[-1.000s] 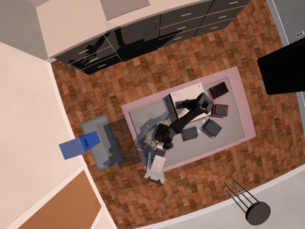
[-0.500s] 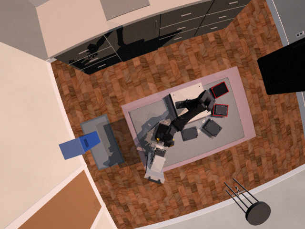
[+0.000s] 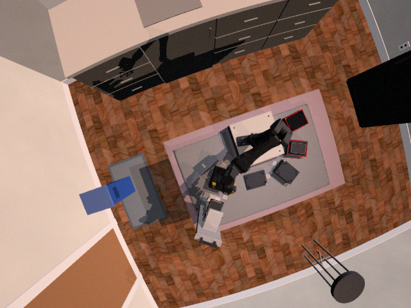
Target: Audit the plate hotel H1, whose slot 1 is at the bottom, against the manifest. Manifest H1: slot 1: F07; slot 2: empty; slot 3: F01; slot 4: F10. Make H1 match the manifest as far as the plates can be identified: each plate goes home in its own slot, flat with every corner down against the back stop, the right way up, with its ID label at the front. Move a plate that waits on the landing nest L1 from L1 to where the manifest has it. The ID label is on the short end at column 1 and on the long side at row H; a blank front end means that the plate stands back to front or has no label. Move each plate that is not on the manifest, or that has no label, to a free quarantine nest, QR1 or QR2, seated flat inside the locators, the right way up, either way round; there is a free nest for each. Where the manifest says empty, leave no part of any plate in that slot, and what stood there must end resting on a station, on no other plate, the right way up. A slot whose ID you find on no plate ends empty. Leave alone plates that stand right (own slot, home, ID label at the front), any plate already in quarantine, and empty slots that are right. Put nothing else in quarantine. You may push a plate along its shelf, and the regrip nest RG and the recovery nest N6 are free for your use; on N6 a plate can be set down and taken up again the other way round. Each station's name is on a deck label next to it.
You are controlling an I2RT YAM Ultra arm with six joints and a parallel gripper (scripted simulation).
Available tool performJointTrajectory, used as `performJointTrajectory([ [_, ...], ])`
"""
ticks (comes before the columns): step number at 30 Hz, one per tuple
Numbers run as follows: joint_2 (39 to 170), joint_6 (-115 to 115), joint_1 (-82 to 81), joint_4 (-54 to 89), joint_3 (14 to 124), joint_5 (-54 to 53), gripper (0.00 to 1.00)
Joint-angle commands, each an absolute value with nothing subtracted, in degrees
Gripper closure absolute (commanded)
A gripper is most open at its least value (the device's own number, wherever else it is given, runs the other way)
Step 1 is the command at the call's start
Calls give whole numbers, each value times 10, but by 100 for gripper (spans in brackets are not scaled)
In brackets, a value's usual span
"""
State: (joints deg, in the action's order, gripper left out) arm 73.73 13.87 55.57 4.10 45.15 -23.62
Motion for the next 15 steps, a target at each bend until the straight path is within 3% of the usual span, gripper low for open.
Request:
performJointTrajectory([
  [1, 723, 145, 561, 55, 450, -246, 0],
  [7, 702, 152, 572, 67, 438, -255, 0],
  [8, 704, 152, 572, 58, 431, -255, 100],
  [15, 705, 152, 572, 56, 430, -255, 100],
])
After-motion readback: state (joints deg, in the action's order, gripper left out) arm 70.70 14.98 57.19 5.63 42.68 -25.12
